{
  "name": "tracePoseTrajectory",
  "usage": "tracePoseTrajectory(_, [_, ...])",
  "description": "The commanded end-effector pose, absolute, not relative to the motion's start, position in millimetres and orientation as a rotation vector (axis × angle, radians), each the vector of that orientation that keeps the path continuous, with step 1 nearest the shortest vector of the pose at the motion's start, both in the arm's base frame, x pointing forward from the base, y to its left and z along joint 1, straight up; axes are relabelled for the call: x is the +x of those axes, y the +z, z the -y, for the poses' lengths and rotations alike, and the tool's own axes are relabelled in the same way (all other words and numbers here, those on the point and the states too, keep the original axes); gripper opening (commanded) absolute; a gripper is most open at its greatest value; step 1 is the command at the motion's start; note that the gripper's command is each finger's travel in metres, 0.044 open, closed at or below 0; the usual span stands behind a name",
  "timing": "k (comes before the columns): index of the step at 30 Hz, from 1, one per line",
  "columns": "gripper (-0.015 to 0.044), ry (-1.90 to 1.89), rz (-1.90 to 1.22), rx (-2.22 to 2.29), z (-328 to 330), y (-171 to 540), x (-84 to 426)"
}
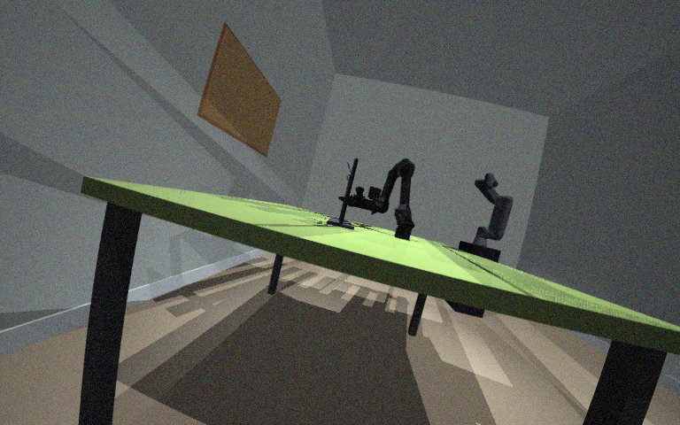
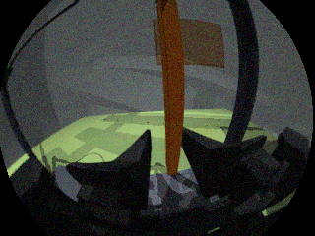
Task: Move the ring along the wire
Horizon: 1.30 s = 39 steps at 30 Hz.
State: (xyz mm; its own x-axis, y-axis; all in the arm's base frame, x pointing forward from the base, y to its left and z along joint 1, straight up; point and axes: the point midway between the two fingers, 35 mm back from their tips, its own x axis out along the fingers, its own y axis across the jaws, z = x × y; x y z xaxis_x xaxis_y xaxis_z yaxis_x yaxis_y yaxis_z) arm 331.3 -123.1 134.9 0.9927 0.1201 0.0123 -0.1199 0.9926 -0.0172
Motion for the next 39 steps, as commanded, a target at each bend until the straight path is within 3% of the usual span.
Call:
tracePoseTrajectory(1, [0.016, 0.115, 0.013, -0.011, 124.1, 135.0, 332.0])
tracePoseTrajectory(9, [0.016, 0.115, 0.013, -0.011, 124.1, 135.0, 332.0])
tracePoseTrajectory(21, [-0.015, 0.12, 0.014, -0.017, 123.2, 135.2, 331.6])
tracePoseTrajectory(39, [-0.015, 0.118, 0.014, -0.012, 123.3, 145.3, 331.6])
